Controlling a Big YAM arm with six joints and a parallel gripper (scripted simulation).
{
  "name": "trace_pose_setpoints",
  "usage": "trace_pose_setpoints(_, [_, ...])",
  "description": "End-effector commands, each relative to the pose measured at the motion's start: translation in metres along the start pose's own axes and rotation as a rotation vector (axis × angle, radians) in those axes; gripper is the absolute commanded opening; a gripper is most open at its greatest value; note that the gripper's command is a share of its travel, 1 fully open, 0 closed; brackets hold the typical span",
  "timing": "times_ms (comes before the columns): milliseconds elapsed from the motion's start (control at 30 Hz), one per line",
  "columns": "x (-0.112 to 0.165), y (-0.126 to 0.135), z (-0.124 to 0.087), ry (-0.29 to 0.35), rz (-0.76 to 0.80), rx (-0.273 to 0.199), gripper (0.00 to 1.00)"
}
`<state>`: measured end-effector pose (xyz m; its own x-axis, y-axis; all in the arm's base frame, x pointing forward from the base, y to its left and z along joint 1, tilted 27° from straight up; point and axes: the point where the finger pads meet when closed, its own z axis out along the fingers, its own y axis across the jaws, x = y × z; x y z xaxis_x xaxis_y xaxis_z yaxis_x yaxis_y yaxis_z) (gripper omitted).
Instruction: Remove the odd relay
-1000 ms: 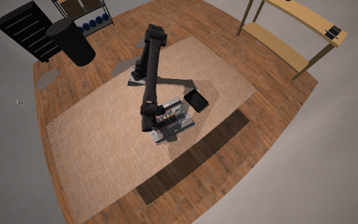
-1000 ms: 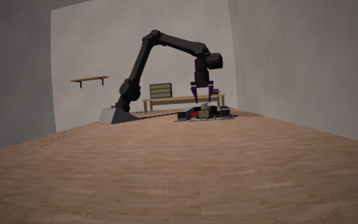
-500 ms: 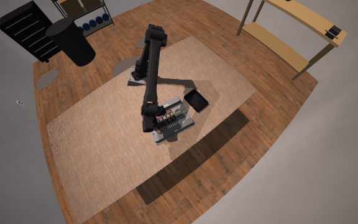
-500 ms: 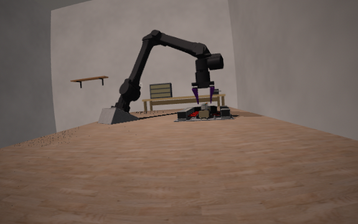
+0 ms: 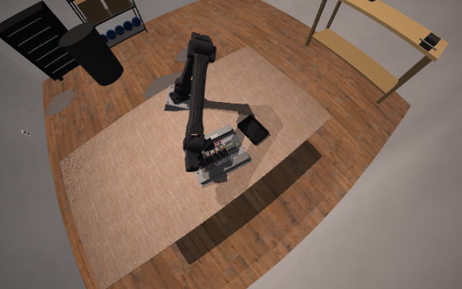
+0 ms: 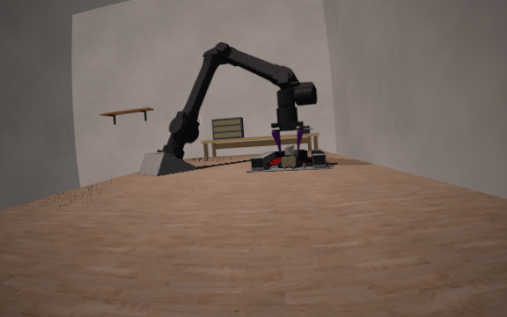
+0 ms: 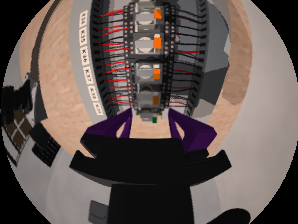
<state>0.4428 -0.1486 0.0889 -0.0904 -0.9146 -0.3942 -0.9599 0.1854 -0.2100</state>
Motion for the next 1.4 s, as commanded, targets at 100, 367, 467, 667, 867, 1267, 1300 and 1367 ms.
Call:
trace_pose_setpoints(100, [-0.001,-0.003,0.008,0.000,0.007,0.002,0.59])
trace_pose_setpoints(367, [0.001,-0.003,0.008,0.002,0.013,0.004,0.59])
trace_pose_setpoints(467, [0.002,-0.004,0.006,0.003,0.014,0.009,0.59])
trace_pose_setpoints(667, [0.002,-0.005,0.002,0.006,0.014,0.017,0.59])
trace_pose_setpoints(867, [0.003,-0.006,0.000,0.007,0.014,0.020,0.59])
trace_pose_setpoints(1267, [0.003,-0.006,-0.001,0.008,0.014,0.021,0.59])
trace_pose_setpoints(1300, [0.003,-0.006,-0.001,0.008,0.014,0.021,0.59])
trace_pose_setpoints(1367, [0.003,-0.006,-0.001,0.008,0.014,0.021,0.59])
